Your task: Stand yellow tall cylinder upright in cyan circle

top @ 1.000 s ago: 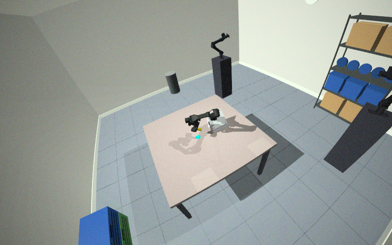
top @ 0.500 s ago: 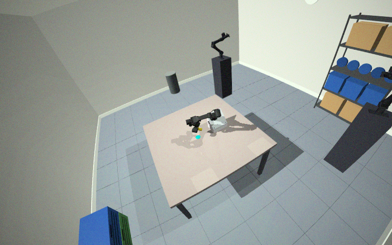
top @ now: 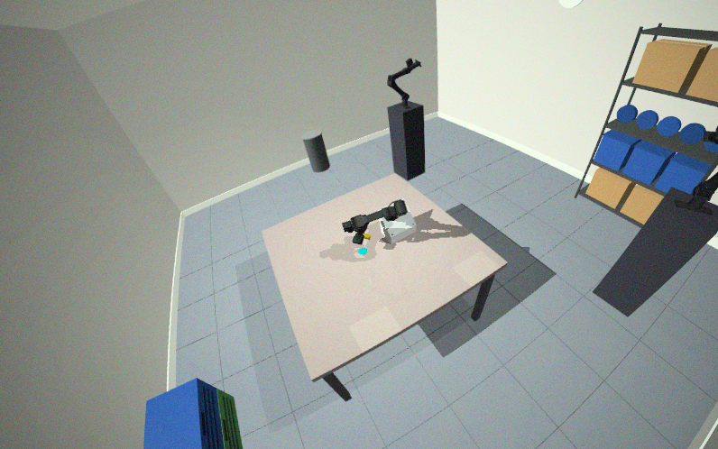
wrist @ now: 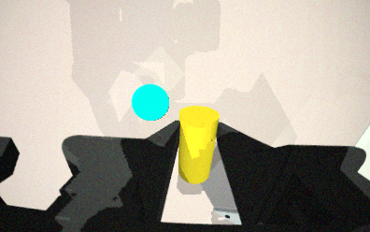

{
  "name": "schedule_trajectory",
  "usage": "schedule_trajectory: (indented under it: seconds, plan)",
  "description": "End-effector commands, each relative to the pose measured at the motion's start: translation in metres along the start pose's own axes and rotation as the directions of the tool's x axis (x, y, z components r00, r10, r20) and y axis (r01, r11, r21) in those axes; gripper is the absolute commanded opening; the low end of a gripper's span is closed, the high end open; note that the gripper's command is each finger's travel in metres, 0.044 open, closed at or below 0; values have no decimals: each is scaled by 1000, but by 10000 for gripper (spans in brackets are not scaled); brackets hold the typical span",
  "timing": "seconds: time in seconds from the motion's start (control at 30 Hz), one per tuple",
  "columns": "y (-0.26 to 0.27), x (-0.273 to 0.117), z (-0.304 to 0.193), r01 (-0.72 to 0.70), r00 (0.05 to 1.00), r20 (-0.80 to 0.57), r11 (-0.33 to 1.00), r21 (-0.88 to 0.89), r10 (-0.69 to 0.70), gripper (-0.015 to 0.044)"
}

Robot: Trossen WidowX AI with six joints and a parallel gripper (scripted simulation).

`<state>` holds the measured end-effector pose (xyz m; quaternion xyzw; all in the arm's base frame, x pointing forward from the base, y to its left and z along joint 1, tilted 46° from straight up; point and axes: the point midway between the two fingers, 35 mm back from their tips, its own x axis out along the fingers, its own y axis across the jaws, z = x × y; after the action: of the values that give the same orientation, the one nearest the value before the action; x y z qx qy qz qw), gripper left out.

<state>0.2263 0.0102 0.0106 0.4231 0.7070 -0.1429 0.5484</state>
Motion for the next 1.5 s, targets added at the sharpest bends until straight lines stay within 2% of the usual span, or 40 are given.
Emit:
schedule_trajectory:
  seconds: [0.0, 1.47]
  plan:
    - [-2, 2, 0, 23, 1000, 21, 1000, 5, -23, 105]
    - [-9, 12, -3, 173, 947, 267, 983, 53, -181, 105]
